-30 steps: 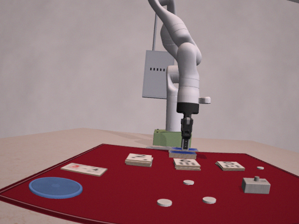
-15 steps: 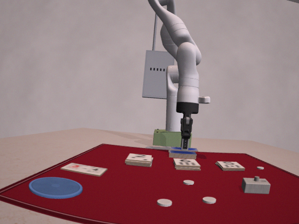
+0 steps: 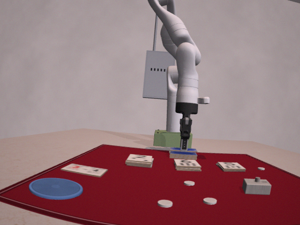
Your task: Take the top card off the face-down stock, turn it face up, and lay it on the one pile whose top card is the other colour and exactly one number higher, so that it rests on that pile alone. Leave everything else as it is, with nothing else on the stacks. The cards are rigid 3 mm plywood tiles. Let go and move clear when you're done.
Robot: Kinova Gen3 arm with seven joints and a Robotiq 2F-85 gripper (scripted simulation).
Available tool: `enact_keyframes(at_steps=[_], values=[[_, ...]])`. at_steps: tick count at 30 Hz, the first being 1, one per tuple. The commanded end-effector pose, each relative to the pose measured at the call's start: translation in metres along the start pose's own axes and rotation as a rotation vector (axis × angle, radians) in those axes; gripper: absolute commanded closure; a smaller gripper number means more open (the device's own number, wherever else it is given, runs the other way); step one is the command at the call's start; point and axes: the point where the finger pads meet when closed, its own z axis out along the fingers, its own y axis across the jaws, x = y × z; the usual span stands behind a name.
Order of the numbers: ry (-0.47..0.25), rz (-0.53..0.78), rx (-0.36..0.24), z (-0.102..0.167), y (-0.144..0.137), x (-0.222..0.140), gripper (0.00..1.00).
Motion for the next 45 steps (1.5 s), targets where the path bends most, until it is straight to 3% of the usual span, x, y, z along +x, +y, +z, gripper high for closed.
enact_keyframes(at_steps=[1,45], values=[[-0.004,-0.004,0.003,-0.001,-0.003,-0.007,0.28],[-0.004,-0.008,0.001,-0.002,-0.004,-0.023,0.28]])
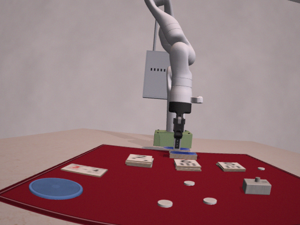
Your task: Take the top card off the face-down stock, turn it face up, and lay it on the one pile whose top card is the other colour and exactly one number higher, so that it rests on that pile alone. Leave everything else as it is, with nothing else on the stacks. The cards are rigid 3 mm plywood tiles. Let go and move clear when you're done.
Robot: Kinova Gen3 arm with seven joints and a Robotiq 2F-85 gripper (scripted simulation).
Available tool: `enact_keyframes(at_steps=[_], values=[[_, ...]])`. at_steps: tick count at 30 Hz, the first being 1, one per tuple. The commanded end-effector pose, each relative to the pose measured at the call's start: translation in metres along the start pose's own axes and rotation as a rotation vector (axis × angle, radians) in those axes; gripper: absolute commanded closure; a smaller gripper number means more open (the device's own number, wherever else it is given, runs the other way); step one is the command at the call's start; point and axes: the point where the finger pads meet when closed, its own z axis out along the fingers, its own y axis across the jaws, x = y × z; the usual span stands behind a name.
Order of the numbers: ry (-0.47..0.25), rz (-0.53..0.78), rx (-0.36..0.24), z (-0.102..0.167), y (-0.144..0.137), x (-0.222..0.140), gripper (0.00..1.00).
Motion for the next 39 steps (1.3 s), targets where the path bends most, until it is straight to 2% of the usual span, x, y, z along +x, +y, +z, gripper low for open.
enact_keyframes(at_steps=[1,39], values=[[0.003,-0.010,-0.004,-0.0009,-0.0001,0.0001,0.28],[0.003,-0.010,-0.006,0.0048,0.0057,0.0047,0.28]])
